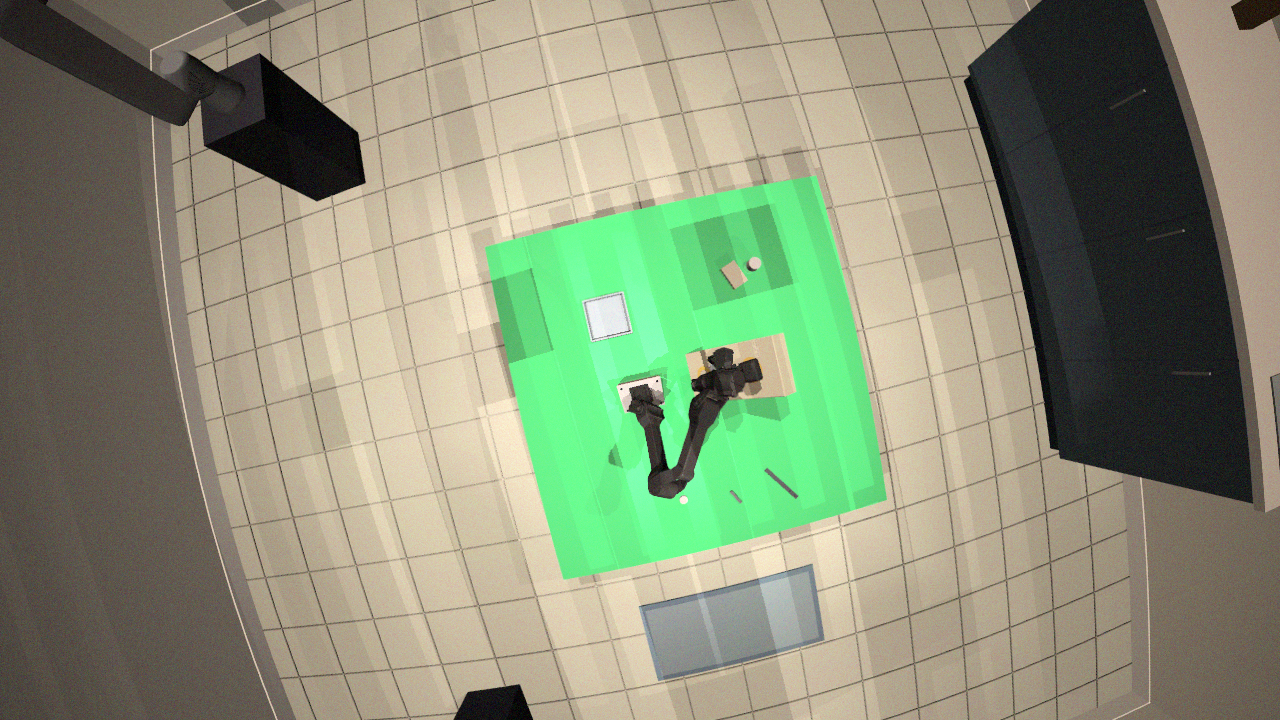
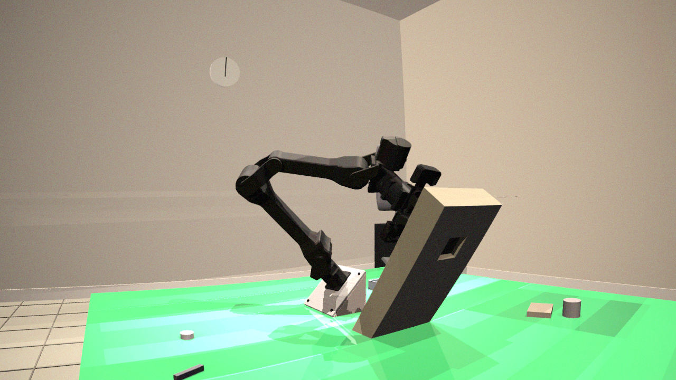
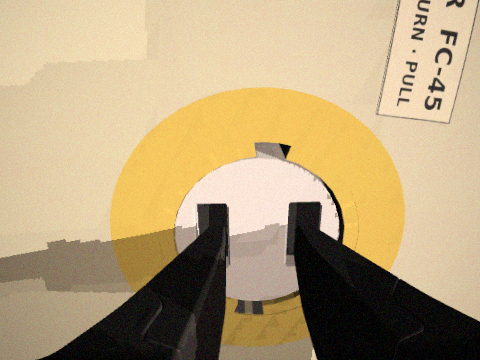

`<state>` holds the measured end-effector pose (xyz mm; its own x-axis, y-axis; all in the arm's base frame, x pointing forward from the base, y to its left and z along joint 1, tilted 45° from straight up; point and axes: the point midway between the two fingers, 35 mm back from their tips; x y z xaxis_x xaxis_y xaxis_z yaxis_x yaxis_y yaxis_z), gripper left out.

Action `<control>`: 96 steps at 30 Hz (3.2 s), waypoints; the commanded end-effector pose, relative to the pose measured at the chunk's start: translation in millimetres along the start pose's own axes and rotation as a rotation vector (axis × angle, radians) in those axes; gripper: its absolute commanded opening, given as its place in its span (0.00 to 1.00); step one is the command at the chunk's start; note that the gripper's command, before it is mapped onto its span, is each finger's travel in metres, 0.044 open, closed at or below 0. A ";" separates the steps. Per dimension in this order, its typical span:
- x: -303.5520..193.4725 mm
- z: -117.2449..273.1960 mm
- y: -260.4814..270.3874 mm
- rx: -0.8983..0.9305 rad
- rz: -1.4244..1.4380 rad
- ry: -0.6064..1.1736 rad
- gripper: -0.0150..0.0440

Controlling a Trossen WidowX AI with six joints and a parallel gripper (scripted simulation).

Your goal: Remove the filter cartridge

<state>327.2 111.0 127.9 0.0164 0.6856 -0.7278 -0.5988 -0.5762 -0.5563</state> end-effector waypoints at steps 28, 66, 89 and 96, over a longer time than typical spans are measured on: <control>1.0 -0.3 0.0 0.000 0.007 -0.006 0.41; 0.9 -16.4 -0.2 -0.001 0.006 -0.005 0.41; 0.8 -21.0 -0.2 -0.001 0.006 -0.005 0.41; 1.4 -12.2 -0.9 -0.012 0.013 0.003 0.35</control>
<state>336.9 106.5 122.4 0.0118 0.6719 -0.7406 -0.5910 -0.5928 -0.5472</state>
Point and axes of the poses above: the point midway between the two fingers, 35 mm back from their tips, its own z axis back along the fingers, its own y axis across the jaws, x = y × z, and after that the axes turned 3 degrees about -z, right-handed
